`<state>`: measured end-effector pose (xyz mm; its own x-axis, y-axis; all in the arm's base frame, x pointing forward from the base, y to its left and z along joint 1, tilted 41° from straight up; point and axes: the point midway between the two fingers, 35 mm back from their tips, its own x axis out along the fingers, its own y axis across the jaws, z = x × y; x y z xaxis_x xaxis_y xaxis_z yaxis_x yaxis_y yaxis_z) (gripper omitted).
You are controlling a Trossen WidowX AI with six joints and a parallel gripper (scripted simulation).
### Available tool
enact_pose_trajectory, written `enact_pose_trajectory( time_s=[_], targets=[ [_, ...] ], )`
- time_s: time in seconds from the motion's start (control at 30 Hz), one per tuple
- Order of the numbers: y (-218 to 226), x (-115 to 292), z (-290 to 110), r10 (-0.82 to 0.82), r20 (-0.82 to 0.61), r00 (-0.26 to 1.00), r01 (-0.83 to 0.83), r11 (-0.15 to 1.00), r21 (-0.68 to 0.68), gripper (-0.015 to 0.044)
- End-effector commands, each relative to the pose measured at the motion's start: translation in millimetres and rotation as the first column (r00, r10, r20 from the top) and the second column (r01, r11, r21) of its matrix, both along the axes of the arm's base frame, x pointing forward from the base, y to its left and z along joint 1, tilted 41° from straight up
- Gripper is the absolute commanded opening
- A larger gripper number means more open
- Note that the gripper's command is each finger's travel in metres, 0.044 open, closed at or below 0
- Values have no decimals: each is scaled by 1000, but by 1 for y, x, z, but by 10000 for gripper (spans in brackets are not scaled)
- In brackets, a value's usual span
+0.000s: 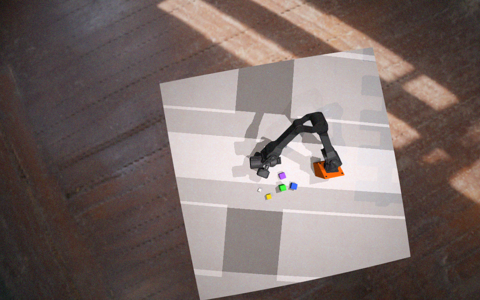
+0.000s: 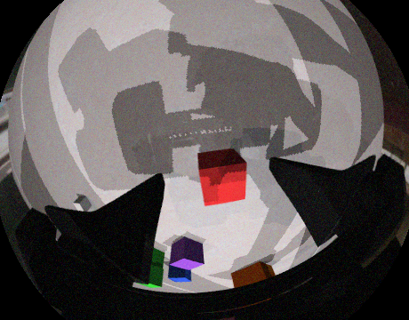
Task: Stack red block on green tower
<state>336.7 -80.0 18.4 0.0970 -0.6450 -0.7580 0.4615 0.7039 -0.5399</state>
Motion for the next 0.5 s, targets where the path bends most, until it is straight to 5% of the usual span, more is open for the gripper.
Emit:
enact_pose_trajectory(
  time_s=[0.0,0.4,0.47],
  targets=[
    [-1,-1,-2,5,-5,1000,-5,1000,-3,440],
    [-1,-1,-2,5,-5,1000,-5,1000,-3,440],
    [-1,-1,-2,5,-5,1000,-5,1000,-3,387]
  ],
)
